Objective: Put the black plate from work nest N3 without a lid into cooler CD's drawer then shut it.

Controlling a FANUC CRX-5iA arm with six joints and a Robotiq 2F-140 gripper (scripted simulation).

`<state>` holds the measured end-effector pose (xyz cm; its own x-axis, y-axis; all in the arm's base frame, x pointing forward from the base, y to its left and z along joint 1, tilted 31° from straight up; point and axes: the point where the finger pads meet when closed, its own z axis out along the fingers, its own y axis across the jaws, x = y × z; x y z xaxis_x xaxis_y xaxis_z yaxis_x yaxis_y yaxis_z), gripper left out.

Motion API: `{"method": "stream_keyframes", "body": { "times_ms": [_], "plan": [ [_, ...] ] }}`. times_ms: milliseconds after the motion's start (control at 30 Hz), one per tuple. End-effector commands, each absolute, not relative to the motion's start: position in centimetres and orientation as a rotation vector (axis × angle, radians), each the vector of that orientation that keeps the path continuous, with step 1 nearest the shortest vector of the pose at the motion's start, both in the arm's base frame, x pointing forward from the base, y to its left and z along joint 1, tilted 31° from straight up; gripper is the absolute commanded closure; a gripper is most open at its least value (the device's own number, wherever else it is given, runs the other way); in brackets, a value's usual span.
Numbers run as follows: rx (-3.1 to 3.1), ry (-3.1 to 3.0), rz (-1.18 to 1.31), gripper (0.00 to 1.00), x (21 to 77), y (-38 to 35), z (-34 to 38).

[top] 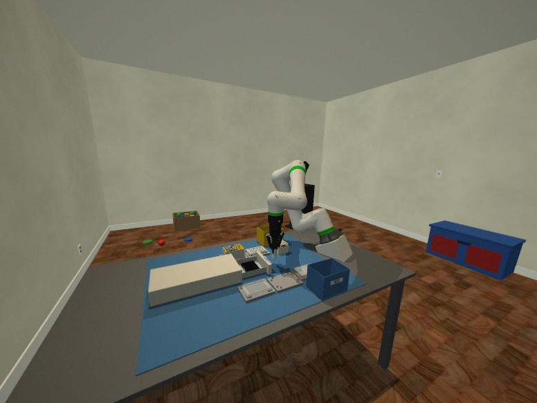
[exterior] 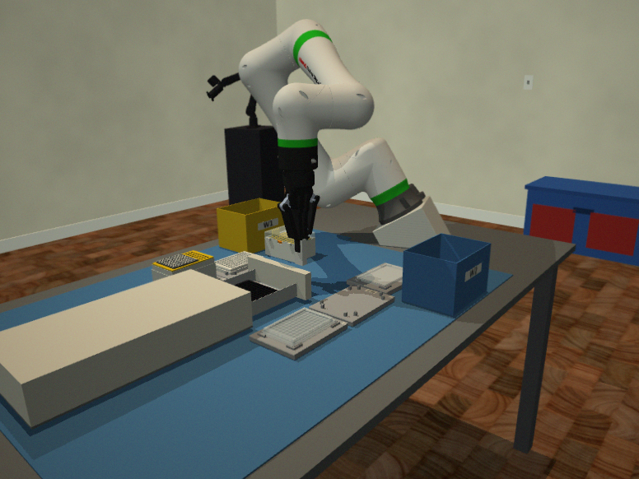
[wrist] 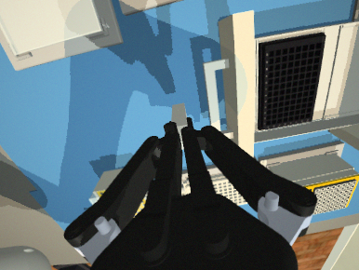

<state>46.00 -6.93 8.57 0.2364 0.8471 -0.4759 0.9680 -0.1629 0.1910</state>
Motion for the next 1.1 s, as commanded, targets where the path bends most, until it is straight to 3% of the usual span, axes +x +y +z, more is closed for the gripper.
{"method": "stream_keyframes", "body": {
  "times_ms": [0, 1067],
  "plan": [
    [2.065, 1.66, -0.358, 1.0, 46.1, -7.1, 8.2],
    [2.065, 1.66, -0.358, 1.0, 46.4, -9.0, 5.0]
  ]
}}
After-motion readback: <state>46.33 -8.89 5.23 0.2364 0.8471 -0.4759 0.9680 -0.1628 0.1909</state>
